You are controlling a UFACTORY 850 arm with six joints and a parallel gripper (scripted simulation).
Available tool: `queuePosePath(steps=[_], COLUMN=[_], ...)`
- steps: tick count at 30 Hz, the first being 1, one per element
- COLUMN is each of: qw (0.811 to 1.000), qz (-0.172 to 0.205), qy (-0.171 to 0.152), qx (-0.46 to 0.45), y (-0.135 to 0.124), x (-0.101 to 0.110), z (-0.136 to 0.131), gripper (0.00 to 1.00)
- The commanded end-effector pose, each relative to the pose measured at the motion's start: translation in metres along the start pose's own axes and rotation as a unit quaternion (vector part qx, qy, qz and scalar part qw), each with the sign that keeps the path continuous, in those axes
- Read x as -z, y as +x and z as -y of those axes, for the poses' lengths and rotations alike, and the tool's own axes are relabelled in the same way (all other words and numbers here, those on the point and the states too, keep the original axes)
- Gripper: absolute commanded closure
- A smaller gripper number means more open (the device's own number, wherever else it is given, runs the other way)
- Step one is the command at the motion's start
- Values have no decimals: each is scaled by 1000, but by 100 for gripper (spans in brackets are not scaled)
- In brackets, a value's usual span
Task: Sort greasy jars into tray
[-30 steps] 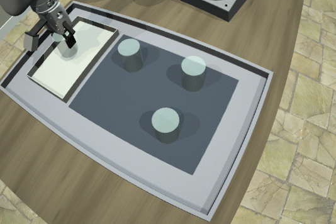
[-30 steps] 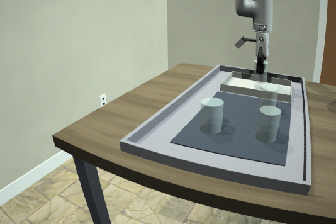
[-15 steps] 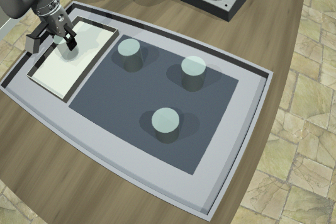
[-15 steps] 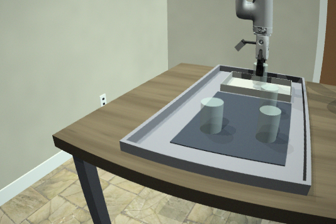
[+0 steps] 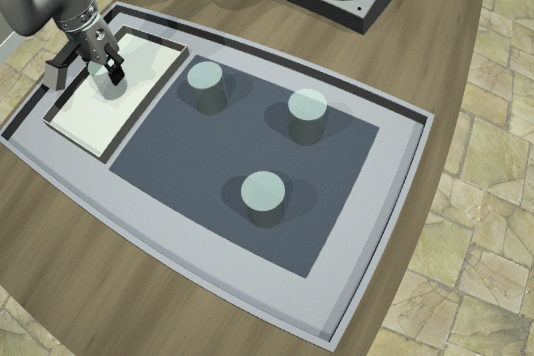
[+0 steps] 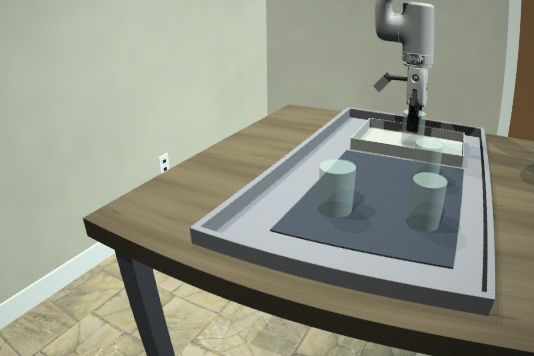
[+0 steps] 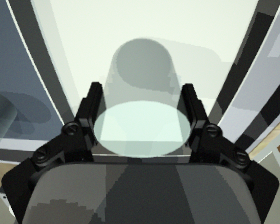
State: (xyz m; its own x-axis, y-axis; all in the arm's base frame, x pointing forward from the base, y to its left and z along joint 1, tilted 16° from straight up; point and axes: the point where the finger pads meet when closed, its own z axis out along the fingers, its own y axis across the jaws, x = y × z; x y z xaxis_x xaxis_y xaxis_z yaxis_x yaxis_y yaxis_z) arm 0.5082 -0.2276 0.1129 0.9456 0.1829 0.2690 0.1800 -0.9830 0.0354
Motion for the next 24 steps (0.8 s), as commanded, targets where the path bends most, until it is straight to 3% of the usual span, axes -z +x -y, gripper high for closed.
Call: queuePosePath(steps=[1, 5, 6, 17, 24], qw=[1000, 1000, 1000, 1000, 1000], qz=[-2, -2, -2, -2, -2], qy=[-1, -1, -1, -1, -1], qx=[0, 0, 0, 0, 0], y=[1, 1, 1, 1, 1], x=[-1, -1, -1, -1, 18], z=[-1, -1, -1, -1, -1], gripper=[100, 100, 0, 0, 0])
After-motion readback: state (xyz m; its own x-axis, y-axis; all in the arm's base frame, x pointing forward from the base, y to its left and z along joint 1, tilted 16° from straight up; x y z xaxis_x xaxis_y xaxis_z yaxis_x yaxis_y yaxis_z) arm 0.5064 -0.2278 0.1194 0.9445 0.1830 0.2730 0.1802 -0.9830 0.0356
